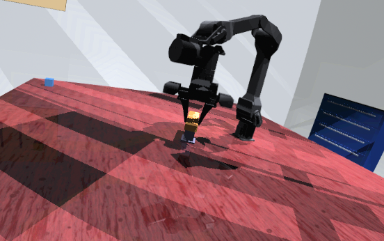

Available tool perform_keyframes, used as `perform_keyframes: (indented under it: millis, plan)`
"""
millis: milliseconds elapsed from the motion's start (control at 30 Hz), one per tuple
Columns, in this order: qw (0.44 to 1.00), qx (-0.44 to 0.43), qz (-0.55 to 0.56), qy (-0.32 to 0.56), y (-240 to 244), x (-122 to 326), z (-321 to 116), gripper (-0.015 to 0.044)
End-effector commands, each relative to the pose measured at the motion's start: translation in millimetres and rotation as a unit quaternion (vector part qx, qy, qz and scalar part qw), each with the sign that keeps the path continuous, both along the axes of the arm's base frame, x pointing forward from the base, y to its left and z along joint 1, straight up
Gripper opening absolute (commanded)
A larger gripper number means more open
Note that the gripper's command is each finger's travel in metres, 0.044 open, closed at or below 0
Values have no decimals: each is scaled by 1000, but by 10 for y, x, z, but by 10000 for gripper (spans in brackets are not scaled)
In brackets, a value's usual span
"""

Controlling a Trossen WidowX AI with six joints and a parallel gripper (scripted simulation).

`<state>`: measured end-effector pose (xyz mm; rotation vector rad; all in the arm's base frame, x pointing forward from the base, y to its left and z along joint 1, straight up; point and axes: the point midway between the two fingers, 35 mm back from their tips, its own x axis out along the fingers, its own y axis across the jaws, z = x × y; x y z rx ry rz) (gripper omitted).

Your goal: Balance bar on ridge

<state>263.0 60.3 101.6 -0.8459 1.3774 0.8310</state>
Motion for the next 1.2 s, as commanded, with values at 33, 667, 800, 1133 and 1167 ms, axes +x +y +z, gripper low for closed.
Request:
perform_keyframes:
  millis: [33, 667, 800, 1133, 1167]
  plan:
    - [1000, 0, 0, 0, 0, 0, 0, 171]
    - [1000, 0, 0, 0, 0, 0, 0, 185]
    - [1000, 0, 0, 0, 0, 0, 0, 185]
    - [1000, 0, 0, 0, 0, 0, 0, 440]
    - [1000, 0, 0, 0, 0, 0, 0, 440]
